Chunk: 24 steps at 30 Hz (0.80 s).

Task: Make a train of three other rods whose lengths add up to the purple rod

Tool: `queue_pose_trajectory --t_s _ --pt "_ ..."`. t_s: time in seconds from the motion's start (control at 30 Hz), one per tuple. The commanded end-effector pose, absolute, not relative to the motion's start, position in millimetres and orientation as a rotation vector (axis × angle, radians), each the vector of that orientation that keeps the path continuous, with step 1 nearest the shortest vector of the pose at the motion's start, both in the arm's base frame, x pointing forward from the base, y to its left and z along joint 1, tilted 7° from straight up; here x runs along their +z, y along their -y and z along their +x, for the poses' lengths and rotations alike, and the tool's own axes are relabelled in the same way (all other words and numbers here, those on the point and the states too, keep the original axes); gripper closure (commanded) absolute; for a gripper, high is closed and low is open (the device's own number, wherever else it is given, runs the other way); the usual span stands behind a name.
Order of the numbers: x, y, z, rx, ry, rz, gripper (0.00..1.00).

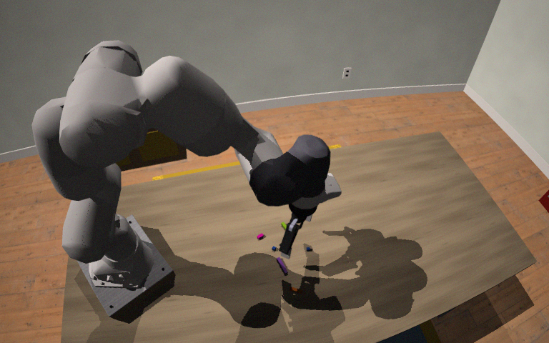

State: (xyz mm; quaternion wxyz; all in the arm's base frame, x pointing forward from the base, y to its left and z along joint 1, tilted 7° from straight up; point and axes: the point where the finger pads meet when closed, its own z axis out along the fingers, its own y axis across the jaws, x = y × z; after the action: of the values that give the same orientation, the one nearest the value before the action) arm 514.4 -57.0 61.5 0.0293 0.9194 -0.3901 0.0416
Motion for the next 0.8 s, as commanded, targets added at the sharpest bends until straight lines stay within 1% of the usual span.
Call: queue_pose_trajectory --t_s 0.0,0.77 --pt "62.4 56.5 513.7 0.151 1.432 2.720 0.00" --pt "63.5 53.1 506.9 0.167 1.887 2.449 0.00"
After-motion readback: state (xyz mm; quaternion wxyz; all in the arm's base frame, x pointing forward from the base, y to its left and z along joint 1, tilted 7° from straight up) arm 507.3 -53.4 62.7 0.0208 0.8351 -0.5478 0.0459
